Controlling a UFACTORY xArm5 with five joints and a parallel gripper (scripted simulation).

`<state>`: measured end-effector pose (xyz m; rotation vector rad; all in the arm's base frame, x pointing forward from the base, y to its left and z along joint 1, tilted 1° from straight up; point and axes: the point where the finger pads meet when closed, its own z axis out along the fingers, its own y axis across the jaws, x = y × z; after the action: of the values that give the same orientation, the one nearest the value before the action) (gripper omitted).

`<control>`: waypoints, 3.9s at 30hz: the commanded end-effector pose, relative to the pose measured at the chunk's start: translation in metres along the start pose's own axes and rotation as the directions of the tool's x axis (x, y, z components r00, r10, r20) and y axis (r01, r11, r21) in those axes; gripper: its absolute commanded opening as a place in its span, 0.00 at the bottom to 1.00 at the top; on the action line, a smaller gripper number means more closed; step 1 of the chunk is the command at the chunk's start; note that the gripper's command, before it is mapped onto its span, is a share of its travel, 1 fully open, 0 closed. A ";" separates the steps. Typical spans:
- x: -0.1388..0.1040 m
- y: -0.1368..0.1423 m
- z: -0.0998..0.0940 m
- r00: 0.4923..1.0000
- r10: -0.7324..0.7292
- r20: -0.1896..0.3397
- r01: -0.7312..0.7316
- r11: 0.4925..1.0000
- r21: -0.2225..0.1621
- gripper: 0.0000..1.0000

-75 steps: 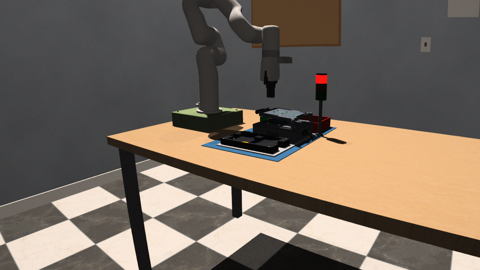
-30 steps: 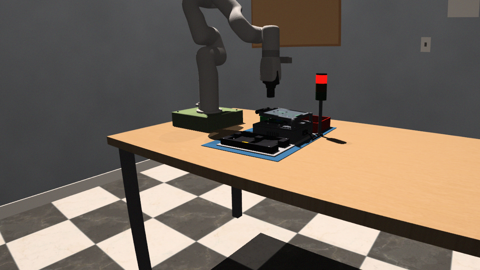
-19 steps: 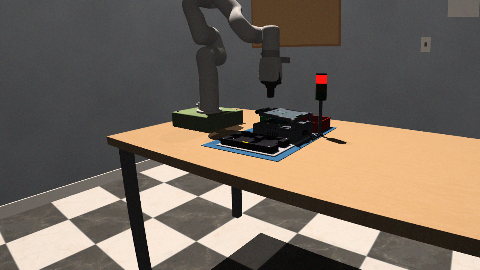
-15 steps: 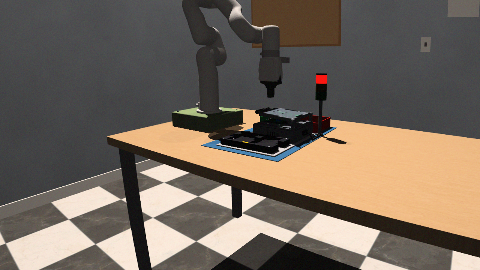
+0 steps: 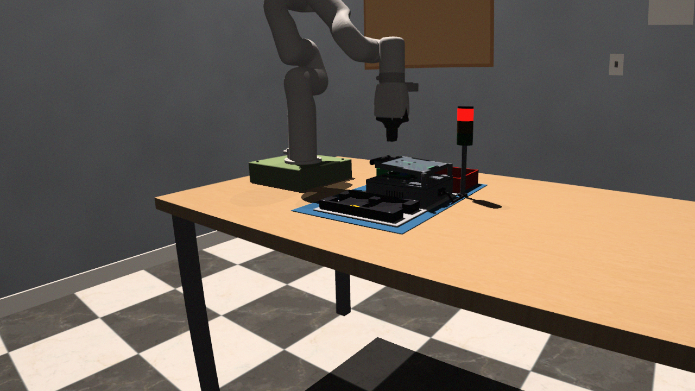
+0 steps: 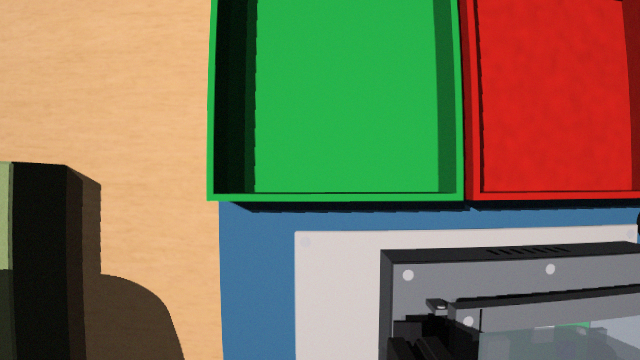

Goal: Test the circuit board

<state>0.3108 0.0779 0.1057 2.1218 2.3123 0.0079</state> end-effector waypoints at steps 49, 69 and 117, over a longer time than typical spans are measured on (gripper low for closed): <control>-0.034 0.000 -0.001 1.000 0.000 0.000 0.000 1.000 -0.003 0.28; -0.064 -0.001 0.000 1.000 0.000 0.001 0.000 1.000 -0.002 0.28; -0.064 0.000 0.032 1.000 0.000 0.001 0.000 1.000 -0.002 0.28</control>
<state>0.3152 0.0142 0.0765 2.1214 2.3125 0.0053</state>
